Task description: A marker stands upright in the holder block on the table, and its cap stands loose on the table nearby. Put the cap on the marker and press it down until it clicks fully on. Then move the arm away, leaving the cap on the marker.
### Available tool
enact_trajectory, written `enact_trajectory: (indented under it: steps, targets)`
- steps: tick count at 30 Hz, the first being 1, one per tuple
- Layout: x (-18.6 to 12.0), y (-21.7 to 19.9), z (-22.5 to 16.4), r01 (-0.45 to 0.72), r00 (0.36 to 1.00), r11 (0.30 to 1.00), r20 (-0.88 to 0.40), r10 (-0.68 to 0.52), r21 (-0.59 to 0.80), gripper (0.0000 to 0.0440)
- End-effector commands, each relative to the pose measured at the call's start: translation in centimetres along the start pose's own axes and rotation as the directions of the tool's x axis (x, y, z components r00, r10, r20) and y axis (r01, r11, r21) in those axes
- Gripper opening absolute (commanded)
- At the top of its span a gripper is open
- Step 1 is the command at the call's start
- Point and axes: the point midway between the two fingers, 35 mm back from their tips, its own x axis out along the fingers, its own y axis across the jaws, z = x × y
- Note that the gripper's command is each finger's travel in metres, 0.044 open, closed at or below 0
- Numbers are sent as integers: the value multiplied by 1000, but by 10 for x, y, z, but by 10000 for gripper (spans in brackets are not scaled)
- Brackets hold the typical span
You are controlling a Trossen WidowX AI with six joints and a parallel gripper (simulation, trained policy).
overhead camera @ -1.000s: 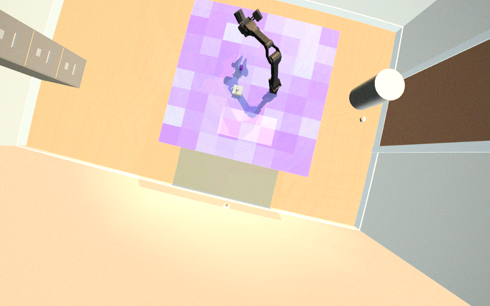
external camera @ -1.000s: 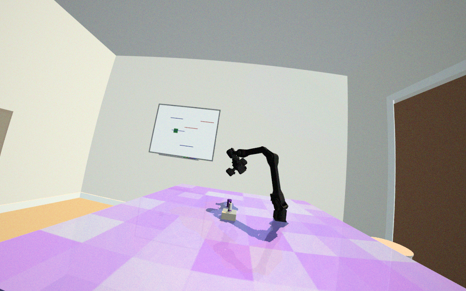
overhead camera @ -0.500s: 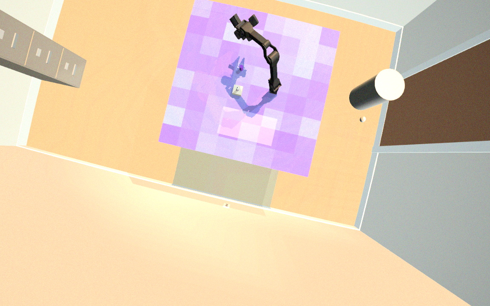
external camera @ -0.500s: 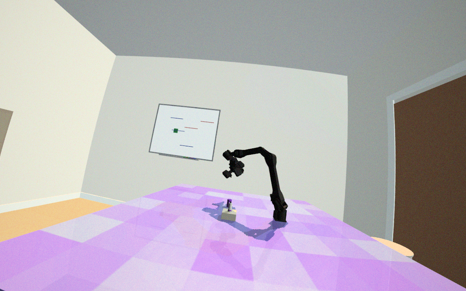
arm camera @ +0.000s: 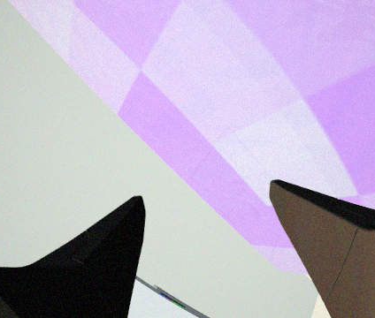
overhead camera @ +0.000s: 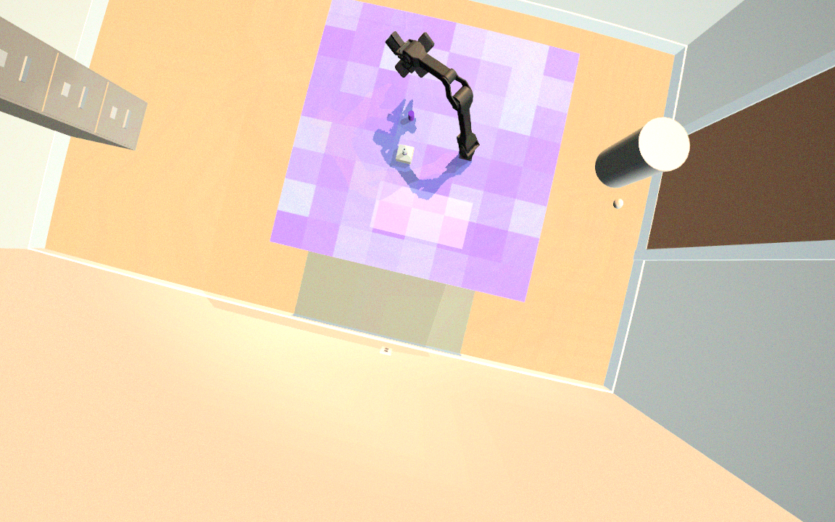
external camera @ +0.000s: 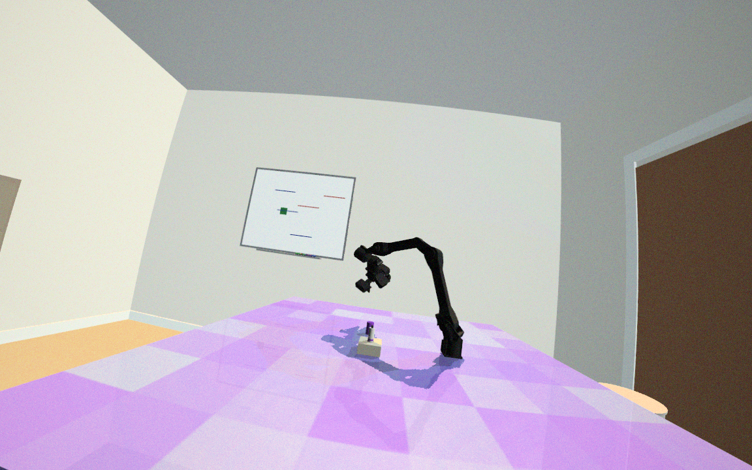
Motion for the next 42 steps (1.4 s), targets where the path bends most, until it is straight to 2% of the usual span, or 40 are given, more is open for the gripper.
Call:
enact_trajectory:
  steps: [1,20,42]
  targets:
    - [-4,-7,0,23,1000,1000,8,-23,-18,312]
    - [-19,-52,22,157,983,973,117,-139,-169,313]
    - [-43,-94,53,320,933,902,265,-245,-291,313]
